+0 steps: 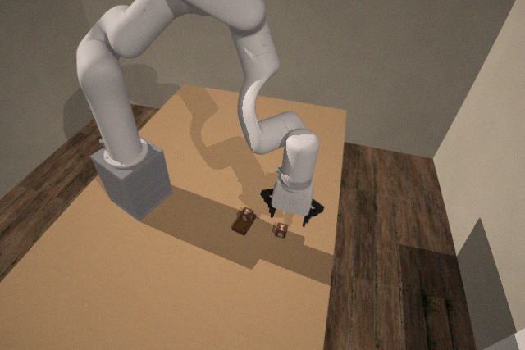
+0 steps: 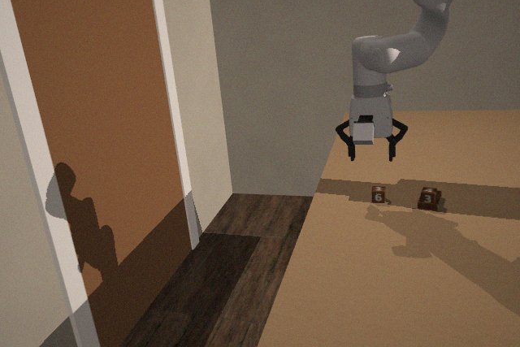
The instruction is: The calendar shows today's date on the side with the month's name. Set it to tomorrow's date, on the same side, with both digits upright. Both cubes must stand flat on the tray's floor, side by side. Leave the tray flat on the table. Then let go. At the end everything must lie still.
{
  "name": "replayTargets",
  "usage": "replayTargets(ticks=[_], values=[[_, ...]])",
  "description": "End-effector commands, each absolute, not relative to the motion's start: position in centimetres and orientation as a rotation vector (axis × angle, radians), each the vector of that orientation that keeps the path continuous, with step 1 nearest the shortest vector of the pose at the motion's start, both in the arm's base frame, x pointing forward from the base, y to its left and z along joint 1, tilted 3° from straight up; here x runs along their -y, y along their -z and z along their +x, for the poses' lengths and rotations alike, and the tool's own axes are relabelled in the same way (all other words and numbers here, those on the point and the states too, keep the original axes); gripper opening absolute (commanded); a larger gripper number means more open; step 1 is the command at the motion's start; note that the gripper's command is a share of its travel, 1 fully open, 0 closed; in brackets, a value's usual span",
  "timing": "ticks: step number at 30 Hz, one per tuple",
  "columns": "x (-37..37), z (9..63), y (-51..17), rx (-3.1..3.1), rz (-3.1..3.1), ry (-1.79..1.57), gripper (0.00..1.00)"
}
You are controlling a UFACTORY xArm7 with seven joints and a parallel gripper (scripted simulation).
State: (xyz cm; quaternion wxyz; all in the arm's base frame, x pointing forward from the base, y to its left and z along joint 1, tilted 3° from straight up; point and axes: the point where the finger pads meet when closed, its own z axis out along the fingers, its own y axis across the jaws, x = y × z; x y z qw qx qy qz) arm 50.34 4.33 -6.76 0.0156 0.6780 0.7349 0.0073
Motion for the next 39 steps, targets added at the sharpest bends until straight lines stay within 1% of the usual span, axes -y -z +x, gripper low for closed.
replayTargets(ticks=[1,6,20,23,29,36,39], values=[[-4.3,50.8,6.5,-2.093,2.299,-0.01,1.0],[-4.3,51.0,6.5,-1.947,2.424,-0.014,1.0],[-4.7,52.2,6.0,-1.155,2.89,-0.044,1.0],[-4.8,52.3,6.0,-1.121,2.903,-0.045,1.0],[-5.1,52.9,5.6,-0.695,3.039,-0.063,1.0],[-5.5,53.4,5.4,-0.356,3.103,-0.077,1.0],[-5.6,53.5,5.3,-0.32,3.107,-0.079,1.0]])
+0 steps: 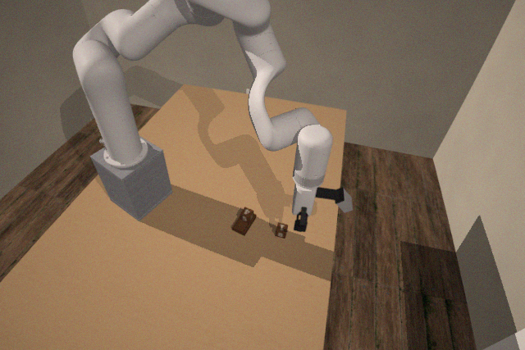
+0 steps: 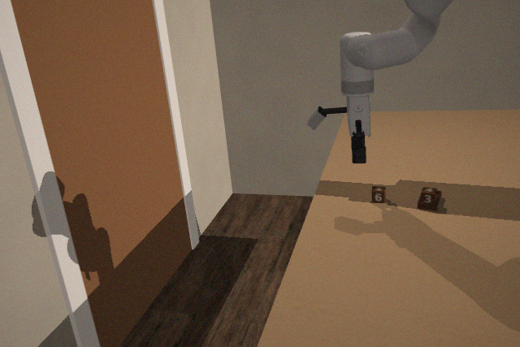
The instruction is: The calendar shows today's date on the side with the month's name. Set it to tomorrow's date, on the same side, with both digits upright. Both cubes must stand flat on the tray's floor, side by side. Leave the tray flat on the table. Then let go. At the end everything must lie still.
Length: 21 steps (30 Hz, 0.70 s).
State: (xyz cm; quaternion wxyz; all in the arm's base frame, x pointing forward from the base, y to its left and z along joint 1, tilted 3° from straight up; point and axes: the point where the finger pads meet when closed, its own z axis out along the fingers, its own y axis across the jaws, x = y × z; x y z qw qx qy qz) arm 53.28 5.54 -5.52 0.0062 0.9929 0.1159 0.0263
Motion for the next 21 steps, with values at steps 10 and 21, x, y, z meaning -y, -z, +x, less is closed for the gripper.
replayTargets(ticks=[10,21], values=[[-5.7,53.7,5.2,-0.198,3.12,-0.084,1.0],[-5.7,53.8,6.9,-0.196,3.12,-0.083,1.0]])
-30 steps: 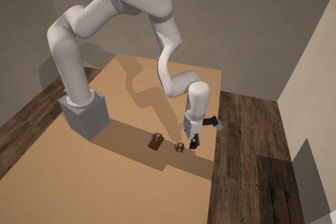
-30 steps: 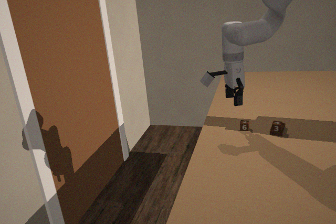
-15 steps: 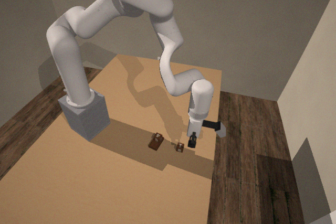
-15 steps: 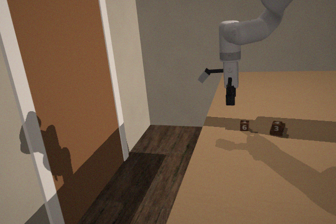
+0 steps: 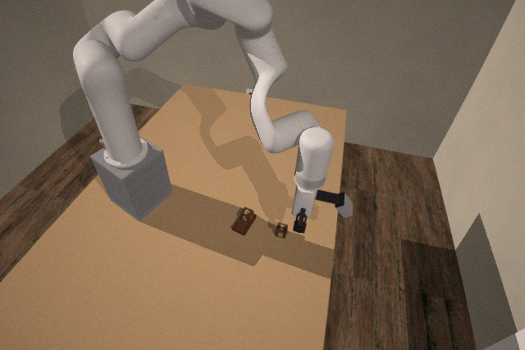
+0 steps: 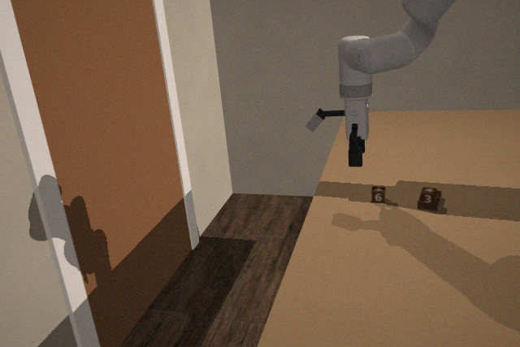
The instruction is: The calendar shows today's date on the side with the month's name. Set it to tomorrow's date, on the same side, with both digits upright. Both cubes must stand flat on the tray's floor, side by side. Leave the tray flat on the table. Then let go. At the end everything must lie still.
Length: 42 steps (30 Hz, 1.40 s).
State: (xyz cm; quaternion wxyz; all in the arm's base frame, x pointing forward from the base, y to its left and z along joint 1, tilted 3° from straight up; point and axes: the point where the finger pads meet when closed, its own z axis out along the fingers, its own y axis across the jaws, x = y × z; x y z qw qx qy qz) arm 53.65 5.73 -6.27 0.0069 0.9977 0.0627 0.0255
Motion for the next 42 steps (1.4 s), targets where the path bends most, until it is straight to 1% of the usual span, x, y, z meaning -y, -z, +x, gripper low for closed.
replayTargets(ticks=[1,11,42], values=[[-5.7,53.8,7.3,-0.196,3.12,-0.083,1.0],[-5.7,54.1,11.0,-0.196,3.12,-0.083,1.0],[-5.7,54.2,13.5,-0.196,3.12,-0.083,1.0]])
